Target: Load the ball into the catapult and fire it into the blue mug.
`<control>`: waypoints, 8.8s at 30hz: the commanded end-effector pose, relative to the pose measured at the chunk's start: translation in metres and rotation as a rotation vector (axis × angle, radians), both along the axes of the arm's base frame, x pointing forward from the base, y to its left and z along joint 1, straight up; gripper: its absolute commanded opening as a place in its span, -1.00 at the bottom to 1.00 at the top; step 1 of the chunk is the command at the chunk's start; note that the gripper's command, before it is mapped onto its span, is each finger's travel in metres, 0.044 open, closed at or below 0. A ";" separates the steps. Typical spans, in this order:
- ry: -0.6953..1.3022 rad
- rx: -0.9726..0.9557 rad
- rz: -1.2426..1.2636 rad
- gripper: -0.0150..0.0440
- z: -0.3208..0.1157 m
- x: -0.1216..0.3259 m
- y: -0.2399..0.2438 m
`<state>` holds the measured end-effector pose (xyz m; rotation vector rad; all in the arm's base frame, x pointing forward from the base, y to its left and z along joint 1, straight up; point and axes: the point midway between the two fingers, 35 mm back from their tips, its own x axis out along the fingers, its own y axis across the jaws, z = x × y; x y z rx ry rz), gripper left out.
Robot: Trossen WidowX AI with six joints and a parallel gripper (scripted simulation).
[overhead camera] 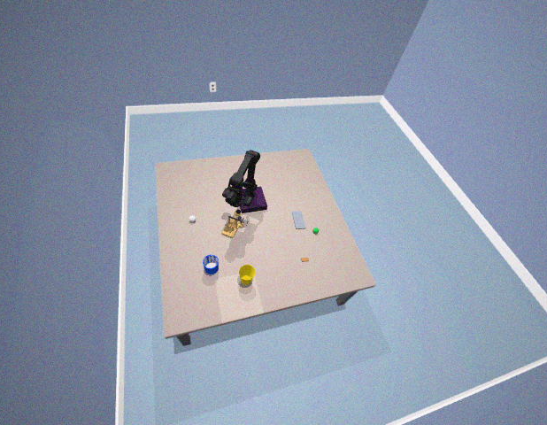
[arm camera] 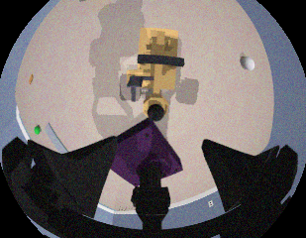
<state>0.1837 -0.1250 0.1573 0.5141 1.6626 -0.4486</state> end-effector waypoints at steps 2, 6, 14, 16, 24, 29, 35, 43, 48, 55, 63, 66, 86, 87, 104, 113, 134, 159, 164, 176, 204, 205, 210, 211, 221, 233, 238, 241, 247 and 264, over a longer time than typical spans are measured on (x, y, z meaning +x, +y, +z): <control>-0.048 -0.027 -0.005 1.00 -0.001 0.027 -0.017; -0.168 -0.099 -0.012 1.00 0.014 0.070 -0.046; -0.408 -0.243 -0.022 1.00 0.051 0.151 -0.101; -0.468 -0.279 -0.024 1.00 0.062 0.170 -0.114; -0.703 -0.418 -0.028 1.00 0.107 0.236 -0.160; -0.722 -0.429 -0.027 1.00 0.111 0.242 -0.163; -0.723 -0.427 -0.023 1.00 0.111 0.247 -0.164; -0.723 -0.427 -0.023 1.00 0.111 0.247 -0.164; -0.723 -0.427 -0.023 1.00 0.111 0.247 -0.164; -0.723 -0.427 -0.023 0.38 0.111 0.247 -0.164; -0.723 -0.427 -0.023 -0.33 0.111 0.247 -0.164; -0.723 -0.427 -0.023 -0.49 0.111 0.247 -0.164; -0.552 -0.397 0.142 -0.49 0.073 0.240 -0.121; -0.536 -0.394 0.159 -0.49 0.069 0.239 -0.116; -0.253 -0.343 0.470 -0.49 0.017 0.205 -0.047; -0.073 -0.312 0.679 -0.49 -0.007 0.174 -0.014; 0.378 -0.208 1.203 -0.49 -0.041 0.084 0.047; 0.669 -0.136 1.516 -0.49 -0.049 0.031 0.063; 0.669 -0.136 1.516 -0.49 -0.057 0.032 0.063; 0.669 -0.136 1.516 -0.49 -0.077 0.035 0.063; 0.669 -0.136 1.516 -0.49 -0.123 0.037 0.063; 0.669 -0.136 1.517 -0.49 -0.125 0.037 0.063; 0.669 -0.136 1.517 -0.49 -0.133 0.036 0.063; 0.669 -0.136 1.517 -0.49 -0.135 0.036 0.063; 0.669 -0.136 1.517 -0.49 -0.151 0.034 0.063; 0.632 -0.157 1.565 -0.49 -0.100 0.060 0.091; 0.604 -0.169 1.601 -0.49 -0.043 0.065 0.111; 0.604 -0.169 1.602 -0.49 -0.042 0.065 0.111; 0.531 -0.191 1.524 0.04 -0.055 0.080 0.102; 0.174 -0.254 1.098 1.00 -0.039 0.149 0.066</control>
